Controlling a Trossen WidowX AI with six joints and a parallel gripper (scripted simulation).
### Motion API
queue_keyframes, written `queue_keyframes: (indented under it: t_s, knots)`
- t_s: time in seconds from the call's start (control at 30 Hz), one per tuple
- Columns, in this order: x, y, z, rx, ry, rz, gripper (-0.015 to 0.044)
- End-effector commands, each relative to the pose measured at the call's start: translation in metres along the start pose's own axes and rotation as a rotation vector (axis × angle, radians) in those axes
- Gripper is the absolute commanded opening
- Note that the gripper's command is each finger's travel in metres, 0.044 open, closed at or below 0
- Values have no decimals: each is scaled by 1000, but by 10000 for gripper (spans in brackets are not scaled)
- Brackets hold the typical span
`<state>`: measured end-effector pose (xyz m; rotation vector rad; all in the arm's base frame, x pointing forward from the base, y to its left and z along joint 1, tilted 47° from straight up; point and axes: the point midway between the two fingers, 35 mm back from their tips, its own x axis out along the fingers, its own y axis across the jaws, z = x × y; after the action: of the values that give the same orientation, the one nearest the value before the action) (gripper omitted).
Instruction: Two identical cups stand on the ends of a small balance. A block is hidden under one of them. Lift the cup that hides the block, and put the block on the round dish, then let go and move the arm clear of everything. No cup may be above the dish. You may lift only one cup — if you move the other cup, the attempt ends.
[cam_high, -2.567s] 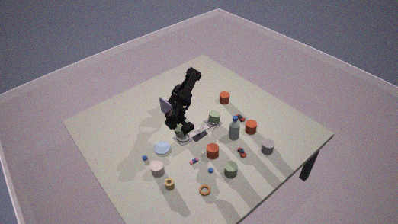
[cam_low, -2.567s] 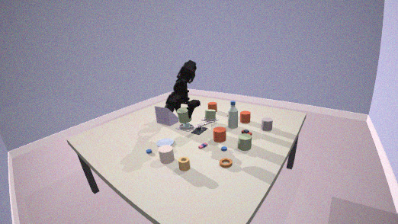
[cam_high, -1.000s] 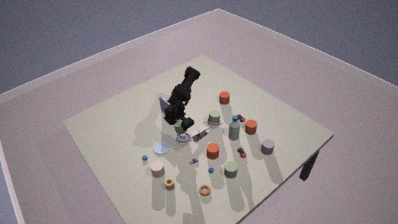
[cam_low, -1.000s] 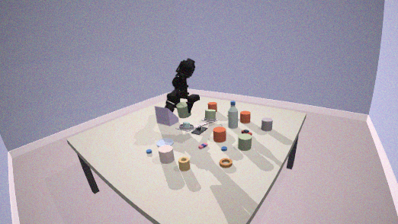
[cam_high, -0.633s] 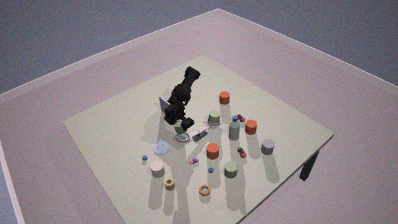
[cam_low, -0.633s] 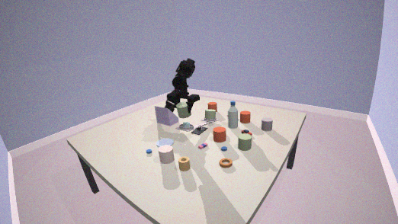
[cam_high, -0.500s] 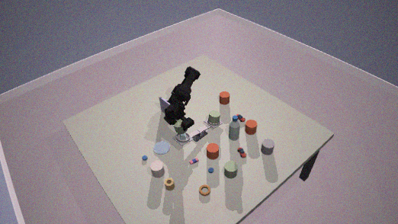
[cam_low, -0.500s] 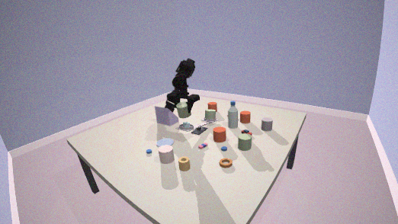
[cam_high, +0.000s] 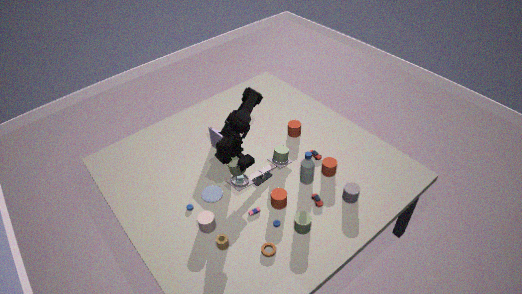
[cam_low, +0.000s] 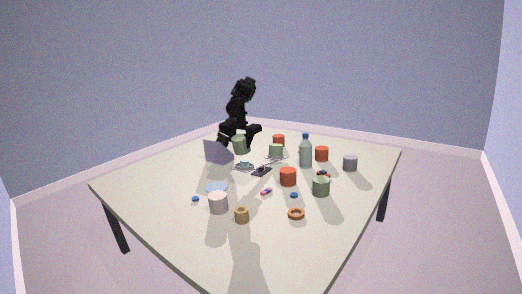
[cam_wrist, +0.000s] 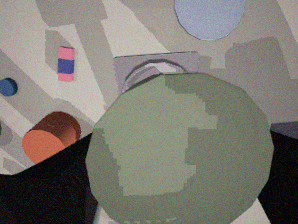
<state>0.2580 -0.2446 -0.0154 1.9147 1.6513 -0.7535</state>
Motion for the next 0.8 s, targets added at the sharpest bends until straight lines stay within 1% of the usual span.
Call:
queue_keyframes:
  t_s: [0.0,0.2,0.4,0.63,0.77]
  knots:
    - [1,-5,8,2,-4,4,0]
    - [19,-57,62,5,-21,5,0]
    - [45,-114,103,7,-27,3,0]
    - [84,-180,132,5,-19,1,0]
    - [88,-186,134,5,-18,1,0]
